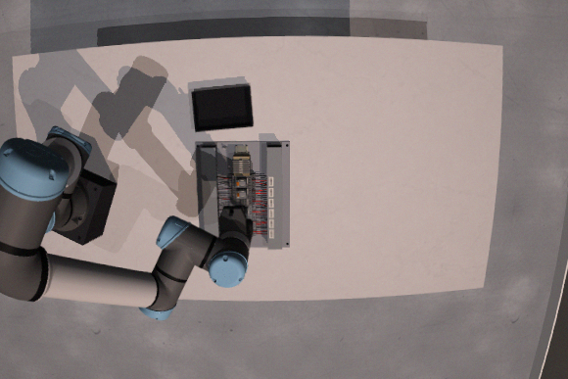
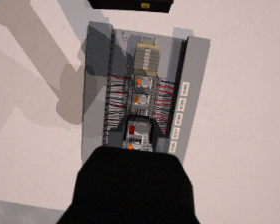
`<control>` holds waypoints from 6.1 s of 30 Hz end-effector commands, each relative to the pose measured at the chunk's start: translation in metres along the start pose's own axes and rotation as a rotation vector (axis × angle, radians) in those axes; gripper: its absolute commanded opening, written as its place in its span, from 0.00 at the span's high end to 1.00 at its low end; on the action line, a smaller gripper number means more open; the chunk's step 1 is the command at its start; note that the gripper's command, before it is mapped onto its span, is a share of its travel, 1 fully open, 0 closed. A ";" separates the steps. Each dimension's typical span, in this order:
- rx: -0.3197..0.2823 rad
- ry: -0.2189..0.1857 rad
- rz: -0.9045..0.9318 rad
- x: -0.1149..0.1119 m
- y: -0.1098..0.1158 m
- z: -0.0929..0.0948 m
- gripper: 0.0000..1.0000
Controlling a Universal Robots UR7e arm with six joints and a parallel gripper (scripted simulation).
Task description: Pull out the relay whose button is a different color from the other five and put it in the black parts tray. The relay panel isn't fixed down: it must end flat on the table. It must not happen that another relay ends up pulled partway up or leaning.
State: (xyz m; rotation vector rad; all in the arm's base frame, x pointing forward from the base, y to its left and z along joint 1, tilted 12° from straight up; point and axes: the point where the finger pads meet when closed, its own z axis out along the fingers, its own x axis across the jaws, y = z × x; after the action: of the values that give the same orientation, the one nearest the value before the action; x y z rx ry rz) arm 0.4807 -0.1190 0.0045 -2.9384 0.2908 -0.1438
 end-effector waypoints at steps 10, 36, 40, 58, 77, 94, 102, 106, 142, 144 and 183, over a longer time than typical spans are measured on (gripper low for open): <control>-0.001 0.004 0.001 0.002 0.002 -0.006 1.00; -0.001 0.004 0.001 0.002 0.002 -0.006 1.00; -0.001 0.004 0.001 0.002 0.002 -0.006 1.00; -0.001 0.004 0.001 0.001 -0.003 -0.006 1.00; -0.001 0.004 0.001 -0.011 -0.064 -0.007 1.00; -0.001 0.004 0.001 -0.028 -0.151 -0.008 1.00; -0.001 0.004 0.001 -0.034 -0.184 -0.008 1.00; -0.001 0.004 0.001 -0.038 -0.204 -0.008 1.00; -0.001 0.004 0.001 -0.049 -0.259 -0.008 1.00; -0.001 0.004 0.001 -0.049 -0.259 -0.008 1.00; -0.001 0.004 0.001 -0.049 -0.259 -0.006 1.00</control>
State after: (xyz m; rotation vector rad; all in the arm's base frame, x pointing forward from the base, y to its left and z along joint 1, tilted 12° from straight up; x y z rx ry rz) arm 0.4789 0.1383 0.0567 -2.9404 0.2957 -0.1432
